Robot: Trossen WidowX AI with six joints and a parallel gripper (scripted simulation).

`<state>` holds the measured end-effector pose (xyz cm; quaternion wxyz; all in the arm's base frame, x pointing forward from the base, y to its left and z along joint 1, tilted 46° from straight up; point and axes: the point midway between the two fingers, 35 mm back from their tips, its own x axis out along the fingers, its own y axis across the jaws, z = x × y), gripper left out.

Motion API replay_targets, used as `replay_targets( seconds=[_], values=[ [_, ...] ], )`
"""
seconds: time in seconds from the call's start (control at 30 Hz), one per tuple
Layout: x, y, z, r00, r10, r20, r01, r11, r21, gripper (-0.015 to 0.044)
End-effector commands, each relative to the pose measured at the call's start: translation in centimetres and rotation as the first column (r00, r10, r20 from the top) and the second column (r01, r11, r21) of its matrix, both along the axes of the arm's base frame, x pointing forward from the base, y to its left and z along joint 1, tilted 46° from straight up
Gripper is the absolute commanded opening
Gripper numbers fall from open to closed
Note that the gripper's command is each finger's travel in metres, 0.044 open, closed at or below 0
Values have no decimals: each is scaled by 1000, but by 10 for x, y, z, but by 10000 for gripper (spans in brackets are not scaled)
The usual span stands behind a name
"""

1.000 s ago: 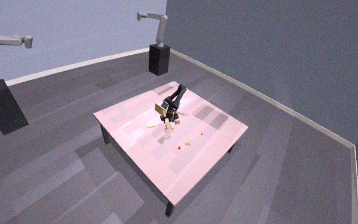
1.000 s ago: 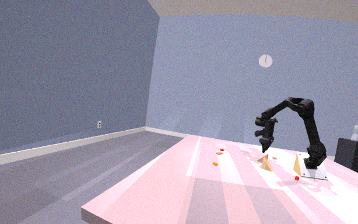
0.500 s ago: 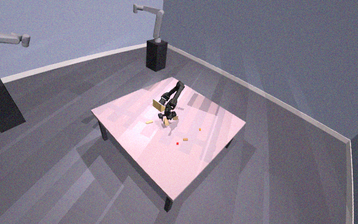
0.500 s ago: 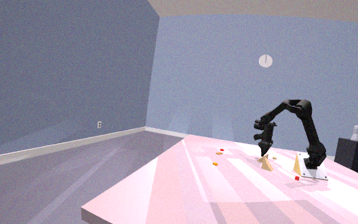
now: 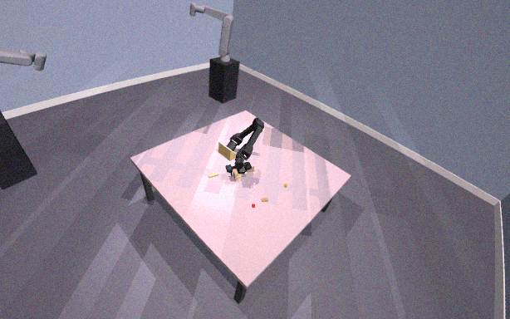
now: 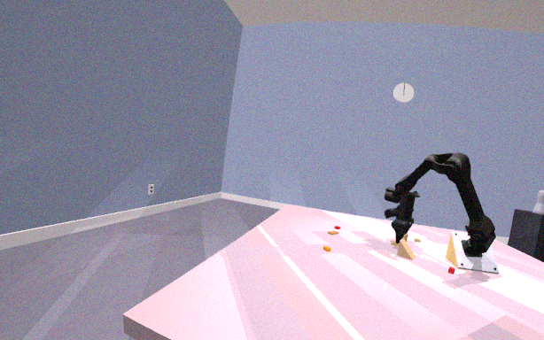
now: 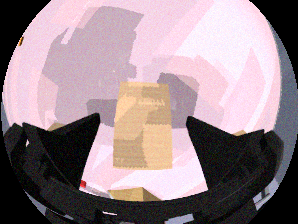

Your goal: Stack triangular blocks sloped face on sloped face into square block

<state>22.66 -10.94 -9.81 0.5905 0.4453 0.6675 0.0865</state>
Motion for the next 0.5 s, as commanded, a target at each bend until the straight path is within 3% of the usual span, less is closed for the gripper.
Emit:
replay_targets(
  seconds=[0.0, 0.13, 0.4, 0.47],
  values=[
    [-3, 9, -6, 1000, -3, -13, 3, 1000, 16, 440],
    [-3, 12, -8, 1000, -3, -13, 3, 1000, 17, 440],
    [-3, 12, -8, 1000, -3, -13, 3, 1000, 17, 230],
    [-3, 12, -8, 1000, -3, -13, 3, 1000, 17, 217]
  ],
)
